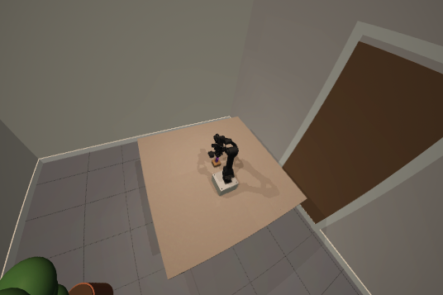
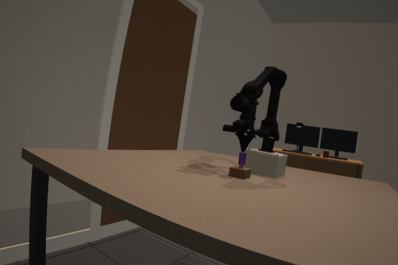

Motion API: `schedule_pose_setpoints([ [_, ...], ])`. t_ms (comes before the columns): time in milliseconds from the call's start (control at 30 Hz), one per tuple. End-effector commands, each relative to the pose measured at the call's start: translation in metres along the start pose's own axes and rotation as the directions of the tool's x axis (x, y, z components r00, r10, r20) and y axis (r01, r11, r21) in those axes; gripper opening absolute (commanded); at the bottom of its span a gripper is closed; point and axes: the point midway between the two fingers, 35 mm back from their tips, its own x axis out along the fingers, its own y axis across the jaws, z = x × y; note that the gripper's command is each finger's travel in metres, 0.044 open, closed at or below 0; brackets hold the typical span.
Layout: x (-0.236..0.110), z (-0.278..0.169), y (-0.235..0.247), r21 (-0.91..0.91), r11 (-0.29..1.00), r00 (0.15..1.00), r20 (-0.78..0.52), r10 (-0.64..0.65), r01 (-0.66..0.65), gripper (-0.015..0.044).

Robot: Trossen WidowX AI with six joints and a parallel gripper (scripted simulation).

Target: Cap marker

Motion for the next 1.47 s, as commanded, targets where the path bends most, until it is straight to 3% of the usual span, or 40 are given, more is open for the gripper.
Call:
schedule_pose_setpoints([
  [0,0.008,-0.002,0.001,0.001,1.000,1.000,-0.008,0.003,-0.003,0.0000],
  [433,0.005,0.002,0.000,-0.003,1.000,1.000,0.006,0.001,-0.001,0.0000],
  [667,-0.080,0.003,0.000,-0.003,1.000,1.000,0.005,0.001,-0.001,0.0000],
  [833,-0.082,0.002,0.000,-0.003,1.000,1.000,0.005,0.001,-0.001,0.0000],
  [1367,-0.082,0.002,0.000,-0.003,1.000,1.000,0.005,0.001,-0.001,0.0420],
  [1433,-0.082,0.002,0.000,-0.003,1.000,1.000,0.005,0.001,-0.001,0.0440],
])
